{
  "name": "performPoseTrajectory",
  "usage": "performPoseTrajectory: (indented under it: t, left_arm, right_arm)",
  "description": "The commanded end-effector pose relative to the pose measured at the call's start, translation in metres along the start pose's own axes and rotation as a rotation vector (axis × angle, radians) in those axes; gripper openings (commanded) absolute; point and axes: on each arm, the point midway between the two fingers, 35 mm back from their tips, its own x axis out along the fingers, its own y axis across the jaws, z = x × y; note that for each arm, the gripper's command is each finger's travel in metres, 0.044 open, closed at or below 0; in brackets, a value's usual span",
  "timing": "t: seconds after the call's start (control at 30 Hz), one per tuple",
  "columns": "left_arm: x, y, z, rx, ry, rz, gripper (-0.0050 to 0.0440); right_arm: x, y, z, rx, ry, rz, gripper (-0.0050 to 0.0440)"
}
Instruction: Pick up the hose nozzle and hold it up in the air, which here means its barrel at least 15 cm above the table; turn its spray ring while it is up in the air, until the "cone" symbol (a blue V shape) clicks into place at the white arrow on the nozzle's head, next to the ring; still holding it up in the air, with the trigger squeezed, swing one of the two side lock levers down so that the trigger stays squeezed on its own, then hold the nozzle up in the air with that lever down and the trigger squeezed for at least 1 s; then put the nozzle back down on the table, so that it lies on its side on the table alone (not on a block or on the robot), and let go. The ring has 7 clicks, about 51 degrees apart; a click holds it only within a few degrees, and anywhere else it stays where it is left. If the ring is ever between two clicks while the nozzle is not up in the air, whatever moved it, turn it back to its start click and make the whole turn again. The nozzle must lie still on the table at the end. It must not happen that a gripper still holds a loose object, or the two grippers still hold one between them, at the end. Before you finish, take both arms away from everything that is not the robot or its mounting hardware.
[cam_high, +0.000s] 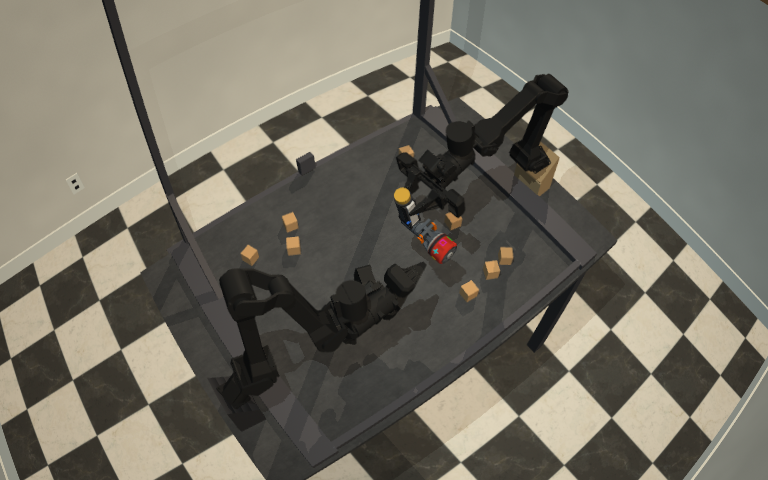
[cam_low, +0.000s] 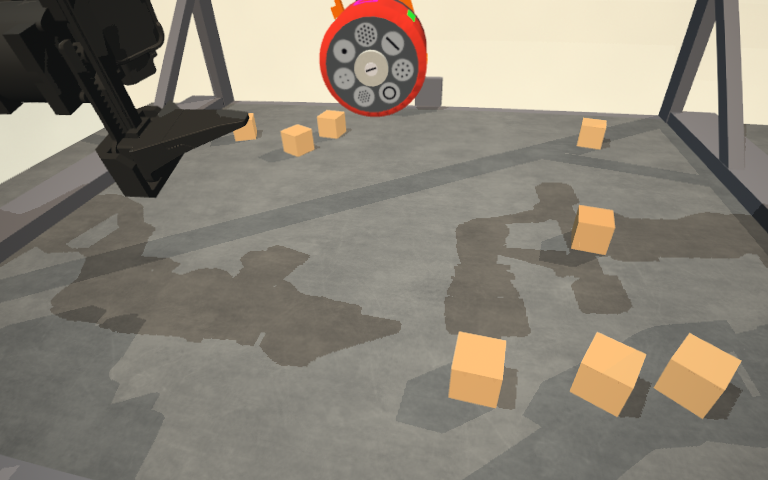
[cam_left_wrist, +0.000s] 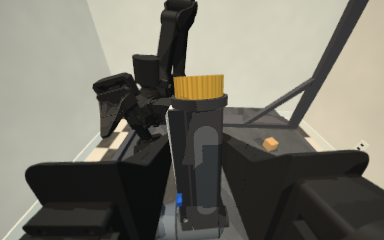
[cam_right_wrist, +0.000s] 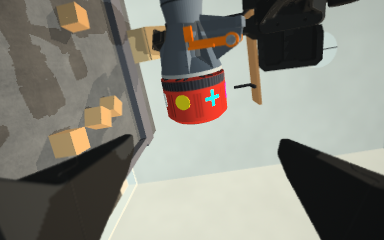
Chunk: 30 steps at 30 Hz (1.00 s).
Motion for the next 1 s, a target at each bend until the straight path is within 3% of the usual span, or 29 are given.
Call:
performPoseTrajectory:
  t: [0.0, 0.37, 0.97]
  left_arm:
    - [-0.005, 0.001, 0.021, -0.002, -0.054, 0.000, 0.0170]
    - [-0.005, 0.001, 0.021, -0.002, -0.054, 0.000, 0.0170]
    - [-0.005, 0.001, 0.021, -0.002, -0.054, 0.000, 0.0170]
  right_arm:
    - [-0.008, 0.009, 0.007, -0.155, -0.004, -0.040, 0.0414]
    - [-0.009, 0.011, 0.009, -0.184, -0.010, -0.043, 0.0414]
    - [0.015, 0.007, 0.009, -0.189, -0.012, -0.048, 0.0414]
